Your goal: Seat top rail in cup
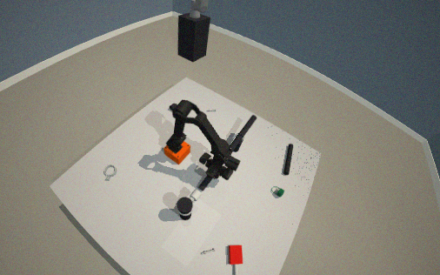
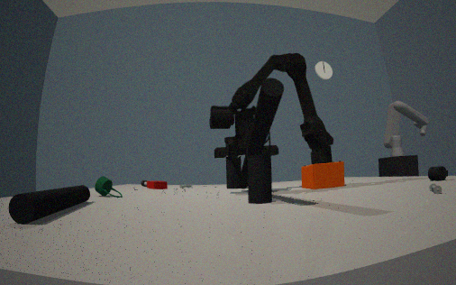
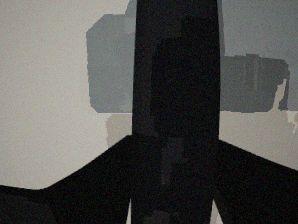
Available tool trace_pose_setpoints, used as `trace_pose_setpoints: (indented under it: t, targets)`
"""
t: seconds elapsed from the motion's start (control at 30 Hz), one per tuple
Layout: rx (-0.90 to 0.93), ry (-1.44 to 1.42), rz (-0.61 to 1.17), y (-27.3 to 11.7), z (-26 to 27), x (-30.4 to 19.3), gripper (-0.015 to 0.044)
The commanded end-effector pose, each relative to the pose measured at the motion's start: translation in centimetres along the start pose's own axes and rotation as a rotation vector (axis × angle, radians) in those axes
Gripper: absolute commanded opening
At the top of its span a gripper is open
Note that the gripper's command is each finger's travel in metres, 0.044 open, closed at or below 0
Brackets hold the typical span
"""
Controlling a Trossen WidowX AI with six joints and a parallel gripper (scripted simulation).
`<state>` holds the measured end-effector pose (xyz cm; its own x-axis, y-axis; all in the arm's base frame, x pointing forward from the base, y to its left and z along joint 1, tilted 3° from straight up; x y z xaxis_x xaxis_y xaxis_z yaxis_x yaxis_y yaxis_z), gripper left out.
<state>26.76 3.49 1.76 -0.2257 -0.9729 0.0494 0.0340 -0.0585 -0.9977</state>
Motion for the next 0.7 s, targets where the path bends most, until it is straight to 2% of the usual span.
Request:
trace_pose_setpoints:
  t: [0.0, 0.4, 0.67]
  targets:
    - [0.027, -0.01, -0.049, -1.4, 0.7, 0.4, 0.0]
    - [0.093, -0.037, -0.279, -7.4, 1.9, 2.6, 0.0]
    - [0.08, -0.041, -0.263, -6.9, 1.7, 2.3, 0.0]
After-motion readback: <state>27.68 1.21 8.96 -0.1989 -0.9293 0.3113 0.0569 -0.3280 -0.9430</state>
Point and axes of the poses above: the point midway between the two fingers, 35 mm back from their tips, its own y axis out along the fingers, its own z axis across the jaws, x = y × z, the point moved 1 cm from there along -y, back along the fingers, and after that the axes turned 15 degrees about y, right-handed, at the moved point
